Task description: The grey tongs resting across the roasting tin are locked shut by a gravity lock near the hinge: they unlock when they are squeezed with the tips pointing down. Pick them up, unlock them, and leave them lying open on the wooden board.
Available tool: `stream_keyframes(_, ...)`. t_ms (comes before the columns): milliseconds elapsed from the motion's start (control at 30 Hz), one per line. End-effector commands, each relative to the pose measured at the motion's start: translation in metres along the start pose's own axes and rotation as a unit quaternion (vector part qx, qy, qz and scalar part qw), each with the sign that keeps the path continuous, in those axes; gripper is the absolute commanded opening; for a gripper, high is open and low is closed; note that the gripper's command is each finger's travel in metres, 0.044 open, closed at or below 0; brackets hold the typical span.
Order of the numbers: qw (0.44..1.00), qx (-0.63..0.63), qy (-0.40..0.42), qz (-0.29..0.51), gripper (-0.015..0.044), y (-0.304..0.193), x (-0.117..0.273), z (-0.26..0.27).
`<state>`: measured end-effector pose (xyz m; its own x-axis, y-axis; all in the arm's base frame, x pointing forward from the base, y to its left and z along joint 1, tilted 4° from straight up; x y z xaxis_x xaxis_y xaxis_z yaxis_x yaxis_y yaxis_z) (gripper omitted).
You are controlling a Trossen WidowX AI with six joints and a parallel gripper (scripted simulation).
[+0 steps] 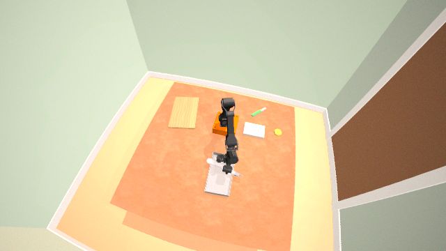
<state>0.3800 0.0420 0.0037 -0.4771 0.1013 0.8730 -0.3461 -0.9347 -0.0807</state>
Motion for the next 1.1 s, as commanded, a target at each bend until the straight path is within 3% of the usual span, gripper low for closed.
stream_keyframes(0,1.0,0.002,-0.001,0.001,0.026,0.0,-0.007,-0.001)
stream_keyframes(400,1.0,0.002,-0.001,0.001,0.026,0.001,-0.023,-0.002)
stream_keyframes(567,1.0,0.0,0.0,0.0,0.0129,0.001,-0.019,-0.002)
stream_keyframes(1033,1.0,0.0,0.0,0.0,0.0035,0.001,-0.019,-0.002)
stream_keyframes(1067,1.0,0.0,0.0,0.0,0.0009,0.001,-0.019,-0.002)
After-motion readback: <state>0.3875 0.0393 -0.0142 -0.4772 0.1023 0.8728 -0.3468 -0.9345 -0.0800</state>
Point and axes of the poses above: the point midway between the two fingers, 35 mm back from their tips, its own x axis back along the fingers, its own z axis across the jaws, y = z × x, the point moved 1 cm from there along x, back along the fingers, and after that the axes turned 13 degrees about -x, right-handed, at the moved point
